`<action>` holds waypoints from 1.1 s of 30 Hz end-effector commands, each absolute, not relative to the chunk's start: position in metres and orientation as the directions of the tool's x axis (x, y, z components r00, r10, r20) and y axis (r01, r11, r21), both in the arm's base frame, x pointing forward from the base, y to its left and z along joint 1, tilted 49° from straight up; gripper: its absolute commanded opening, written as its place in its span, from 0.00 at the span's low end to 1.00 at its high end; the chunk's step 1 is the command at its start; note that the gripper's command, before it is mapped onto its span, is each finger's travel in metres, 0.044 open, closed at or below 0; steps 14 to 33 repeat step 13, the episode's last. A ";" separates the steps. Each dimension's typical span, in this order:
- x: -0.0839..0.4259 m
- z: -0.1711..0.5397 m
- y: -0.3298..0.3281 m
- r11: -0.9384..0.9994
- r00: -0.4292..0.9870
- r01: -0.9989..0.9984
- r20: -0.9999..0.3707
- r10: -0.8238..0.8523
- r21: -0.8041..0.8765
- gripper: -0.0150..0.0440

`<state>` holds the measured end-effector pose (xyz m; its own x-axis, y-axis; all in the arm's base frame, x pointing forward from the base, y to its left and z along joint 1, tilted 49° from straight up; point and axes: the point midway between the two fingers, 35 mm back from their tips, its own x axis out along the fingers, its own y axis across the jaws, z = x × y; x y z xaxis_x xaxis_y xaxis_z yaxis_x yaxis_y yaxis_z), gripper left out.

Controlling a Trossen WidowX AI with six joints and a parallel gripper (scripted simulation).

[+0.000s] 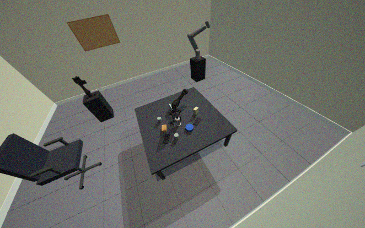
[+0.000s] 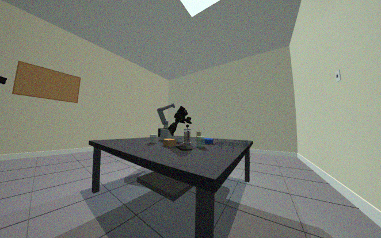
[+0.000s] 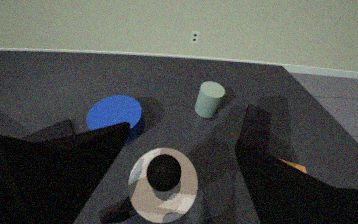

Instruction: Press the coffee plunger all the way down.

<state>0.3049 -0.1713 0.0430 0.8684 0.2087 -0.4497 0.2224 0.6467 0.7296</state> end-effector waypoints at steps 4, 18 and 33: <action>0.288 0.089 -0.202 0.644 0.871 0.218 -0.443 0.210 0.733 1.00; 0.288 0.088 -0.202 0.644 0.871 0.218 -0.443 0.210 0.733 1.00; 0.288 0.088 -0.202 0.644 0.871 0.218 -0.443 0.210 0.733 1.00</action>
